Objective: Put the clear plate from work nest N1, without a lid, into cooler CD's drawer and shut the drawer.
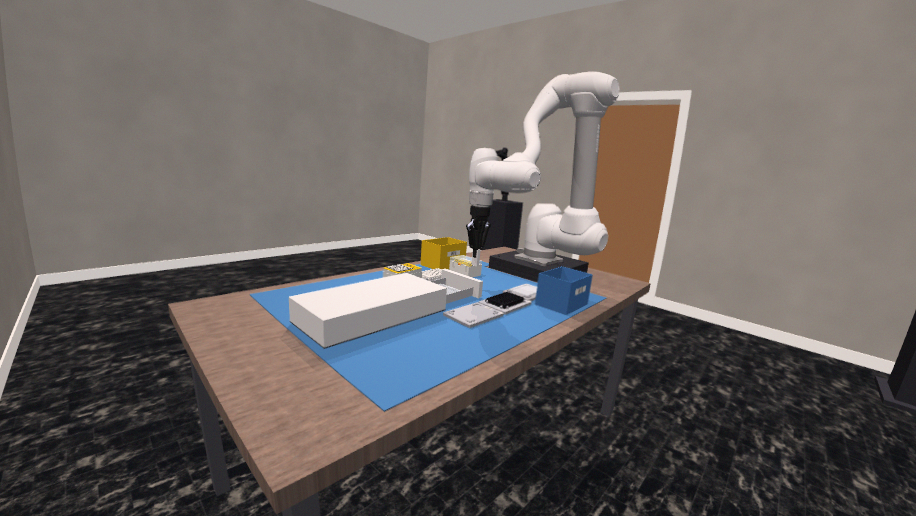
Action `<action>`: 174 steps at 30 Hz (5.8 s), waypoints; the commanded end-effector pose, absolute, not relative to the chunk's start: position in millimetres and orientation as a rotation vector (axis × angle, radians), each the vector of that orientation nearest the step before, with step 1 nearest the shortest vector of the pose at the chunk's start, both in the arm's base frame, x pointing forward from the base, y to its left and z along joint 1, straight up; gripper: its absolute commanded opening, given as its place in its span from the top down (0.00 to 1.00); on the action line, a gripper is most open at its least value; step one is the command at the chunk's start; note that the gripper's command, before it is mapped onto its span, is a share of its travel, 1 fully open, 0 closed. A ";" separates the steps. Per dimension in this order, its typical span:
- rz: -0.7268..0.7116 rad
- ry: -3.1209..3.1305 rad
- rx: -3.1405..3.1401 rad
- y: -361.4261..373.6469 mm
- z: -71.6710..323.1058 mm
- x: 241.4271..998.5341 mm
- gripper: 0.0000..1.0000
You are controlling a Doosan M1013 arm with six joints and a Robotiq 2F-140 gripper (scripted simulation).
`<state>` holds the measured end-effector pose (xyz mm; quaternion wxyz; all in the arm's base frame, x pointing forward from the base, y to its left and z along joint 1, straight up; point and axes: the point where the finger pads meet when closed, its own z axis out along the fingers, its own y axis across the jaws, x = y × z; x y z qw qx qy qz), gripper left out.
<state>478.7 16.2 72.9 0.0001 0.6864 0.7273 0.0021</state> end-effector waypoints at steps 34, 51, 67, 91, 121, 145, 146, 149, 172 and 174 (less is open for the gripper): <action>0.007 2.285 2.156 16.3 43.6 478.8 1.00; 0.007 2.285 2.156 16.3 23.6 478.8 1.00; 0.007 2.285 2.156 16.4 5.0 478.9 1.00; 0.007 2.285 2.156 16.5 -17.0 478.9 1.00; 0.007 2.285 2.156 16.5 -17.0 478.9 1.00; 0.007 2.285 2.156 17.7 -17.0 500.2 1.00; 0.007 2.285 2.156 17.8 -17.0 501.6 1.00; 0.007 2.285 2.156 18.0 -16.9 505.6 1.00; 0.007 2.285 2.156 19.4 -16.9 530.1 1.00; 0.007 2.285 2.156 19.6 -16.9 532.7 1.00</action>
